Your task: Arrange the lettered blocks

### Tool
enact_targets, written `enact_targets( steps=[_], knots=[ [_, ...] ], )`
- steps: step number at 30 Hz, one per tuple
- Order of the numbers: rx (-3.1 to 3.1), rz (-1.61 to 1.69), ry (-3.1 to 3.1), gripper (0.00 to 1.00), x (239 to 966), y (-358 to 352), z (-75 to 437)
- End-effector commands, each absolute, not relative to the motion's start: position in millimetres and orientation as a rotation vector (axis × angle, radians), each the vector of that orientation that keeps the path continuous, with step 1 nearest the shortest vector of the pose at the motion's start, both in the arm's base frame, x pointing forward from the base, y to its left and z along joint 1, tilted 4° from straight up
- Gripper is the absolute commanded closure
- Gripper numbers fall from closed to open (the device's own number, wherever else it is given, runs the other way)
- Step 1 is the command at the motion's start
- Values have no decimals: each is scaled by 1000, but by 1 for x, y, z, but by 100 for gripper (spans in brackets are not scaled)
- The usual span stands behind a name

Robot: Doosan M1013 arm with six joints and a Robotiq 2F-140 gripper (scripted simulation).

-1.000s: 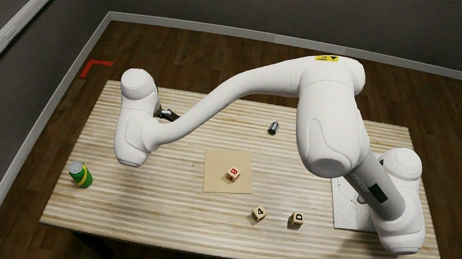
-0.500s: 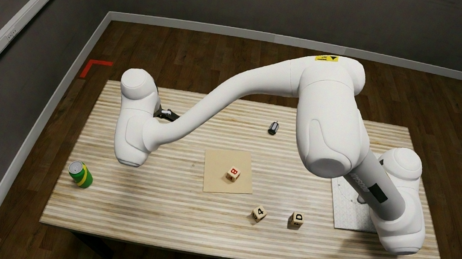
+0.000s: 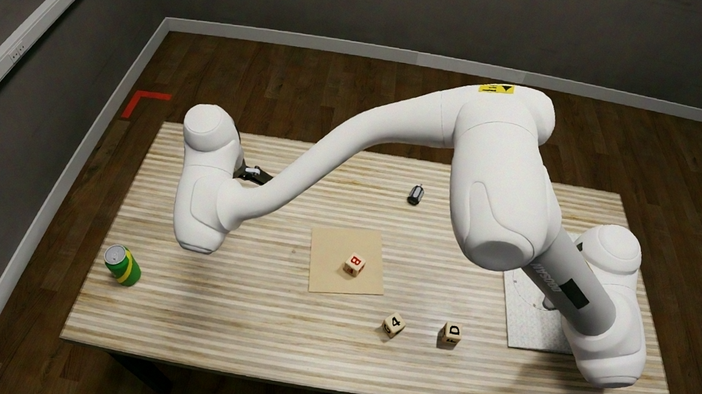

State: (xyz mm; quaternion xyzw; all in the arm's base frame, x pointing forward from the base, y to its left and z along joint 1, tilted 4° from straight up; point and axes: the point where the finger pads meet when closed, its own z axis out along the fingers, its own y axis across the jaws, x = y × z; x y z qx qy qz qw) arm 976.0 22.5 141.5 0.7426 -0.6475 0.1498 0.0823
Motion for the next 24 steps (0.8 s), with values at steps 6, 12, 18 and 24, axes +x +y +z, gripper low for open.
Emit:
enact_targets(
  steps=[6, 12, 18, 24],
  knots=[
    [2219, 449, -1936, 0, 976, 23, 143],
    [2206, 428, -1986, 0, 955, 30, 150],
    [2125, 321, -2206, 0, 857, 62, 174],
    [2038, 230, -2369, 0, 777, 84, 185]
  ],
)
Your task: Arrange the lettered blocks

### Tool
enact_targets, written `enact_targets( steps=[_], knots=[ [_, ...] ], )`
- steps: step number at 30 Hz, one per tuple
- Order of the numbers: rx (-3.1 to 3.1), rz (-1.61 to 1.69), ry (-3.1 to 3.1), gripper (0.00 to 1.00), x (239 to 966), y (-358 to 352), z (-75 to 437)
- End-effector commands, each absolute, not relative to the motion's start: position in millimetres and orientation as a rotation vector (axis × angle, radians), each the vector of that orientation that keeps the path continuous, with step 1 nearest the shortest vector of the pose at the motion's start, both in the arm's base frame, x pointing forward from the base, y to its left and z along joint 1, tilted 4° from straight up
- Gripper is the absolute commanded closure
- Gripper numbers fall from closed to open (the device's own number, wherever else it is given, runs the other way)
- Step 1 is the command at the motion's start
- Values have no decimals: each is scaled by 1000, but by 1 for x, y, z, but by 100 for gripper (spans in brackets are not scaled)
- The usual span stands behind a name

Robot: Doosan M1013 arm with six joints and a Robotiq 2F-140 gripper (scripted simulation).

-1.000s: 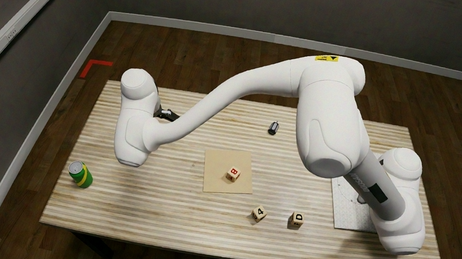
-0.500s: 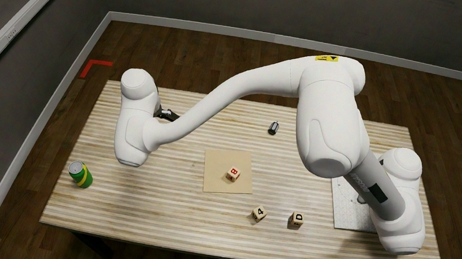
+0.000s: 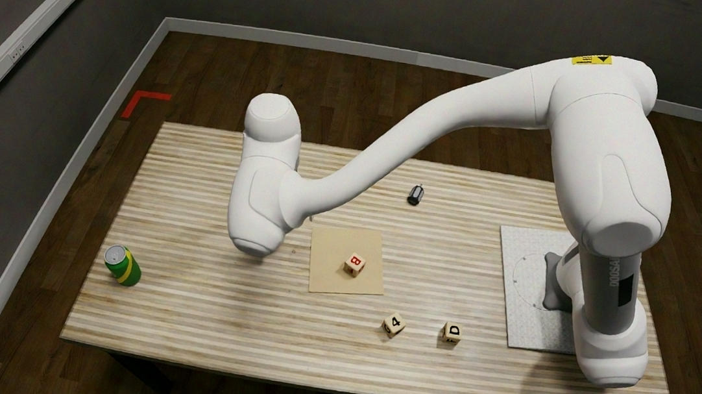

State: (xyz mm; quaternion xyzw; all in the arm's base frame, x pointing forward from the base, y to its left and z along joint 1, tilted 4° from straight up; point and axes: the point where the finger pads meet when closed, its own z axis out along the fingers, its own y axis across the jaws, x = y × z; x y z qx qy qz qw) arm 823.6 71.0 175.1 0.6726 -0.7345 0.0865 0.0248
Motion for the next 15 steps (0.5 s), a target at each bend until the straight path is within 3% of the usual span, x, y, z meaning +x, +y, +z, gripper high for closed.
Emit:
enact_targets(
  steps=[1, 10, 15],
  knots=[
    [2025, 218, -2389, 0, 767, 86, 186],
    [1827, 54, -2634, 0, 630, 116, 188],
    [1797, 32, -2664, 0, 612, 119, 187]
  ],
)
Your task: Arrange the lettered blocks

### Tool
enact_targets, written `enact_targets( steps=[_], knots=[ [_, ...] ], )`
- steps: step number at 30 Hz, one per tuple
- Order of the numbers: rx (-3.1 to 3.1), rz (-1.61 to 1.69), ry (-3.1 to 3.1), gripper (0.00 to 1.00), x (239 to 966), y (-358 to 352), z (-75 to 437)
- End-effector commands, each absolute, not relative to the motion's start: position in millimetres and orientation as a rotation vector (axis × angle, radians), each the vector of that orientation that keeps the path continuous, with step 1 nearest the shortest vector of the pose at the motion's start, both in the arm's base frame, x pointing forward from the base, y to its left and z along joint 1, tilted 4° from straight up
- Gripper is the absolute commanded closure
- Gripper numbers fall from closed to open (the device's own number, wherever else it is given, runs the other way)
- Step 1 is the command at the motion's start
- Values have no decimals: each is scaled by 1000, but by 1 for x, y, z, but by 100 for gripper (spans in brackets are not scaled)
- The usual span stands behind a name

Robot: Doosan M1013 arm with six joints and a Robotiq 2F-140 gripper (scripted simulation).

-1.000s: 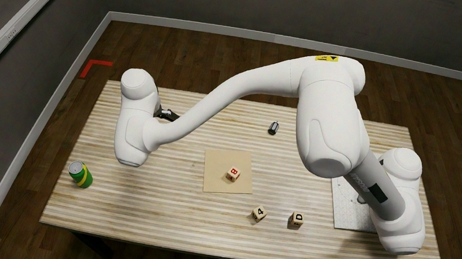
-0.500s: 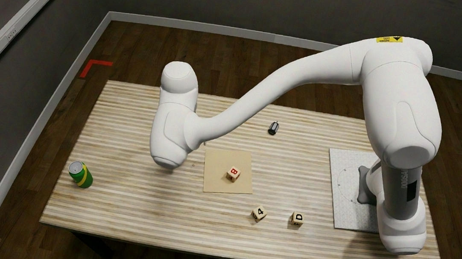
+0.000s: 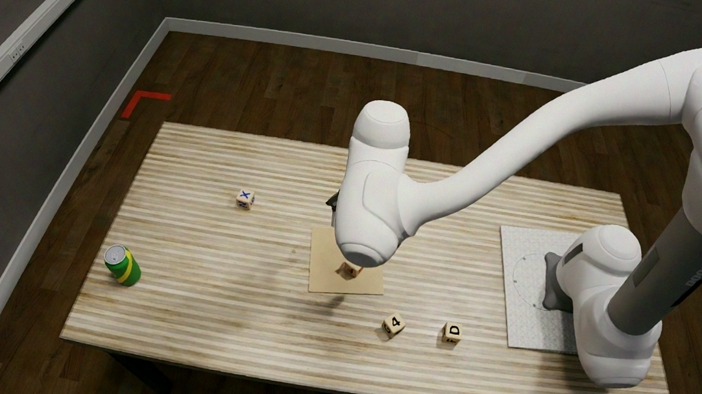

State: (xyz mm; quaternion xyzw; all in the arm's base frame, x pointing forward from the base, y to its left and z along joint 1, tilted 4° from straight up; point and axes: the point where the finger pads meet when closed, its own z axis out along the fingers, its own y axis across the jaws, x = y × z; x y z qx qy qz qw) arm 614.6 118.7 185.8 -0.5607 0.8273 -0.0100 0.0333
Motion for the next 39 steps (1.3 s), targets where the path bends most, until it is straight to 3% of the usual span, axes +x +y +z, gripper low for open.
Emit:
enact_targets(
  steps=[1, 21, 22, 39],
  knots=[
    [-1716, -30, 2545, 0, 611, 120, 187],
    [-1716, -30, 2545, 0, 613, 120, 161],
    [-1716, -30, 2545, 47, 613, 120, 161],
    [-1716, -30, 2545, 47, 613, 120, 161]
  ],
)
